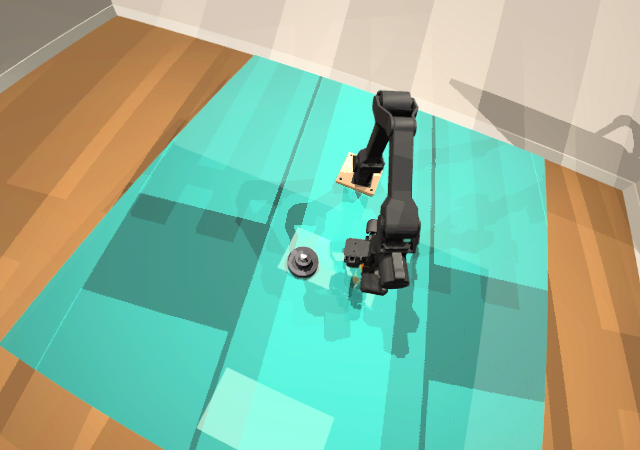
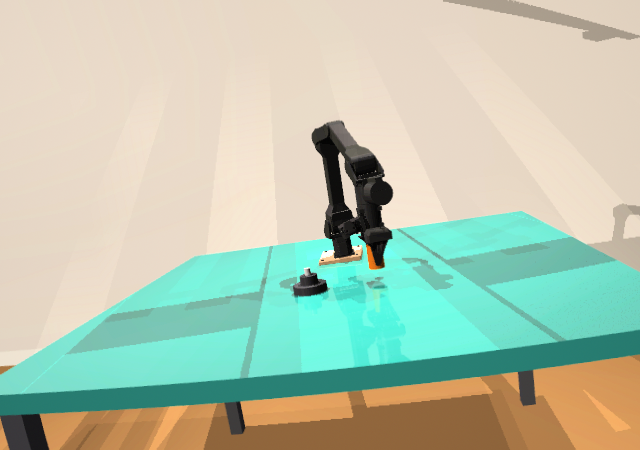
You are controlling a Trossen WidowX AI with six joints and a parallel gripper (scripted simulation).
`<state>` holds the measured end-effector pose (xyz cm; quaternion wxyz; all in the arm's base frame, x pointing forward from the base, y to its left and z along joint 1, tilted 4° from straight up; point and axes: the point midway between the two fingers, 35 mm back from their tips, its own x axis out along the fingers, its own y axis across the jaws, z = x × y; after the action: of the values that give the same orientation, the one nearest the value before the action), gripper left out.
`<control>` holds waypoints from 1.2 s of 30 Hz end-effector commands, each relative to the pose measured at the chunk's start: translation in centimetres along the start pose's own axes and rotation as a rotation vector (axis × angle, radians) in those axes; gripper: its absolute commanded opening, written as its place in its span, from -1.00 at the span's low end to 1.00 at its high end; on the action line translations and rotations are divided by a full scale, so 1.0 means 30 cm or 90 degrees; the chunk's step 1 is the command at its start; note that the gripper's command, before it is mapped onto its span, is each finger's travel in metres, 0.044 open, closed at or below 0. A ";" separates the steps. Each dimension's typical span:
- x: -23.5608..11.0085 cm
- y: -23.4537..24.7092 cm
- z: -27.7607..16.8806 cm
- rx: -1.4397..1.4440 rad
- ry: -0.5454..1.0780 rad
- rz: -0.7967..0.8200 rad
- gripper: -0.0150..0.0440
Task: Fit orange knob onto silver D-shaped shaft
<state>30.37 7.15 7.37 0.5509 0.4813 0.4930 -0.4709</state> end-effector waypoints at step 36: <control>-0.372 0.025 0.017 0.029 0.006 0.002 -0.49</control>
<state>30.29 7.50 18.33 0.5411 0.4947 0.4840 -0.4778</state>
